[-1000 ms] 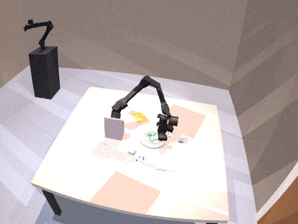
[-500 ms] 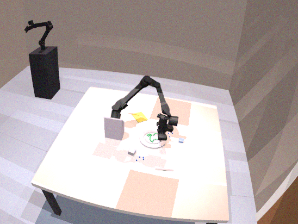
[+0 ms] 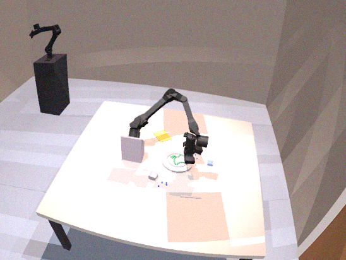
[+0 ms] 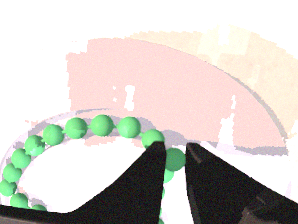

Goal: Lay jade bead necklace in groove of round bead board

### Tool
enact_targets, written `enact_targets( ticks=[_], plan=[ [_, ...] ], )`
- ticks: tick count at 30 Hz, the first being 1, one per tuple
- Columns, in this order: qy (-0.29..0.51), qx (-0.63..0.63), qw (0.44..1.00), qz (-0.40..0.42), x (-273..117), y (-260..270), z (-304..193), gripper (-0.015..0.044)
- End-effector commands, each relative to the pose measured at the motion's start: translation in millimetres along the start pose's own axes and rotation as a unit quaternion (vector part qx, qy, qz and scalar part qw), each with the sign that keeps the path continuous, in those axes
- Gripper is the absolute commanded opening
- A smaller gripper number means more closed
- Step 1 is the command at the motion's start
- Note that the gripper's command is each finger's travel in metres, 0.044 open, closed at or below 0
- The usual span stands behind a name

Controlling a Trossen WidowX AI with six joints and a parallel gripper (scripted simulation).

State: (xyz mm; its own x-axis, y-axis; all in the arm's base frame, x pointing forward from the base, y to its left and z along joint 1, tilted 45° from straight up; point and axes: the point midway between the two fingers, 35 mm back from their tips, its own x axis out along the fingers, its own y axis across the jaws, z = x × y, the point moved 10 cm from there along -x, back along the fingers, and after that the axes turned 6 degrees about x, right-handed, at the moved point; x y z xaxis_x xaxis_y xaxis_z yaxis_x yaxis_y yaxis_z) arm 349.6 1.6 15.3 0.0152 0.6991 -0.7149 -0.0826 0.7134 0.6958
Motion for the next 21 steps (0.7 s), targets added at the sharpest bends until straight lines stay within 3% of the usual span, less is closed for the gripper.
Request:
enact_targets(
  ticks=[1,5,21],
  plan=[
    [-0.001,-0.004,1.0,0.001,3.3,0.0,2.1,0.0],
    [-0.001,-0.004,1.0,0.001,7.0,0.0,2.0,0.0],
    [-0.001,-0.004,1.0,0.0,-0.5,0.0,2.1,0.042]
  ],
)
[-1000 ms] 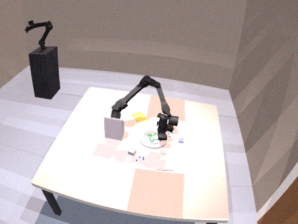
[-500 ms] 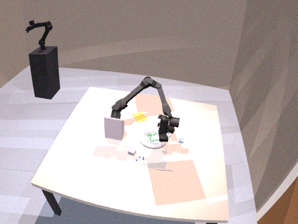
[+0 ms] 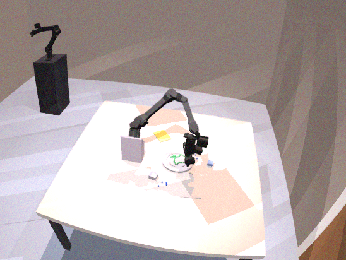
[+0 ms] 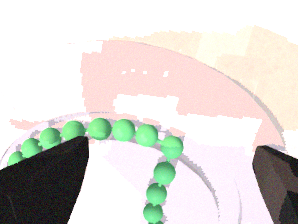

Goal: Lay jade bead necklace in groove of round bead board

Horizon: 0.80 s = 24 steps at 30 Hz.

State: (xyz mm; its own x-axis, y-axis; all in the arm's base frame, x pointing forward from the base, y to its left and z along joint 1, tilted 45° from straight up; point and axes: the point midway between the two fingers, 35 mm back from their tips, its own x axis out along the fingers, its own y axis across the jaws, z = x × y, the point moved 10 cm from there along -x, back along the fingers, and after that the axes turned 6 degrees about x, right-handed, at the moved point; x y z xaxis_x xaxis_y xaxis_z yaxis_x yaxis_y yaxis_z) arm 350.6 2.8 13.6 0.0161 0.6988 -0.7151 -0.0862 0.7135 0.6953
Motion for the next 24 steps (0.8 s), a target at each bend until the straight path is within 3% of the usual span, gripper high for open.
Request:
enact_targets(
  ticks=[1,22,24],
  plan=[
    [0.0,0.0,1.0,0.0,-0.3,0.0,0.0,0.044],
    [-0.001,-0.003,1.0,0.001,-2.5,-0.1,-0.1,0.044],
    [-0.001,-0.03,1.0,0.001,-4.7,4.4,-2.1,0.0387]
  ],
)
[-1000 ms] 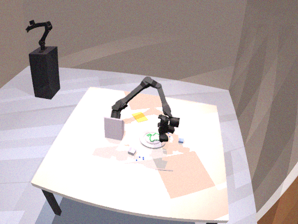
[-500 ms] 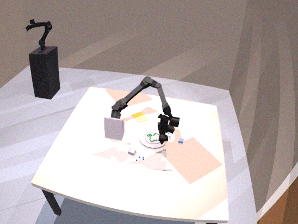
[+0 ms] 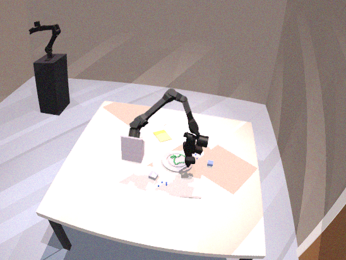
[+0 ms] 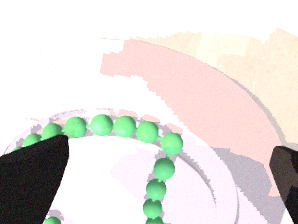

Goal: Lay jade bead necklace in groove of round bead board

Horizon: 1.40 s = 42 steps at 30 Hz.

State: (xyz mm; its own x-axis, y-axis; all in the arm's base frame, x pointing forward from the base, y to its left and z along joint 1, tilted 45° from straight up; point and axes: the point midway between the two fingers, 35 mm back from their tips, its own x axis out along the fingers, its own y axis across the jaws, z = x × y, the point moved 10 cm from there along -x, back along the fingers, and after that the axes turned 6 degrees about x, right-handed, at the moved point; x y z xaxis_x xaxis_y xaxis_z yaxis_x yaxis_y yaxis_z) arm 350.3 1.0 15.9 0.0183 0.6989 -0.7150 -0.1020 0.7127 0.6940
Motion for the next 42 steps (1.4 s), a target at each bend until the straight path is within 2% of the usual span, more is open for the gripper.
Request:
enact_targets(
  ticks=[1,5,10,13,42],
  plan=[
    [0.001,-0.057,0.998,0.001,-4,10,-4,0.0361],
    [0.001,-0.223,0.975,0.001,-16,36,-18,0.0256],
    [0.001,-0.423,0.906,0.002,-29,66,-40,0.0125],
    [0.001,-0.478,0.878,0.002,-32,73,-47,0.012],
    [-0.001,-0.48,0.877,0.001,-3,74,-45,0.012]
  ],
)
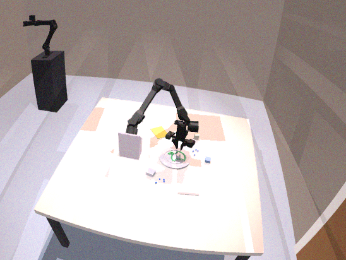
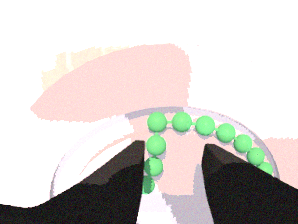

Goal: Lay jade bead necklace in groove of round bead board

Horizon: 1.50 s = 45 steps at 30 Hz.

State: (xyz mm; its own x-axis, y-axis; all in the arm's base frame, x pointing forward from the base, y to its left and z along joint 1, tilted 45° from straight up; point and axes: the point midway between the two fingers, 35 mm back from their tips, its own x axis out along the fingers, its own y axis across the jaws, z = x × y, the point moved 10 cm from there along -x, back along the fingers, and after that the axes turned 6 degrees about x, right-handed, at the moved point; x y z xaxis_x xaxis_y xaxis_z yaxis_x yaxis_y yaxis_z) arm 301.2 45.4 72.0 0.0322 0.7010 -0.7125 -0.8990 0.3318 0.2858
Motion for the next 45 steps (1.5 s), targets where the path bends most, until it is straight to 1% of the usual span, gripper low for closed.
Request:
enact_targets(
  ticks=[1,8,16,20,21,45],
  plan=[
    [0.003,0.008,1.0,0.006,8,3,-4,0.012],
    [0.003,0.01,1.0,0.008,18,4,-5,0.012],
    [0.003,0.01,1.0,0.008,18,4,-5,0.012],
    [0.002,0.005,1.0,0.006,17,3,-3,0.0015],
    [0.002,0.005,1.0,0.006,17,3,-3,0.0],
    [0.002,0.005,1.0,0.006,17,3,-3,0.0]
  ],
)
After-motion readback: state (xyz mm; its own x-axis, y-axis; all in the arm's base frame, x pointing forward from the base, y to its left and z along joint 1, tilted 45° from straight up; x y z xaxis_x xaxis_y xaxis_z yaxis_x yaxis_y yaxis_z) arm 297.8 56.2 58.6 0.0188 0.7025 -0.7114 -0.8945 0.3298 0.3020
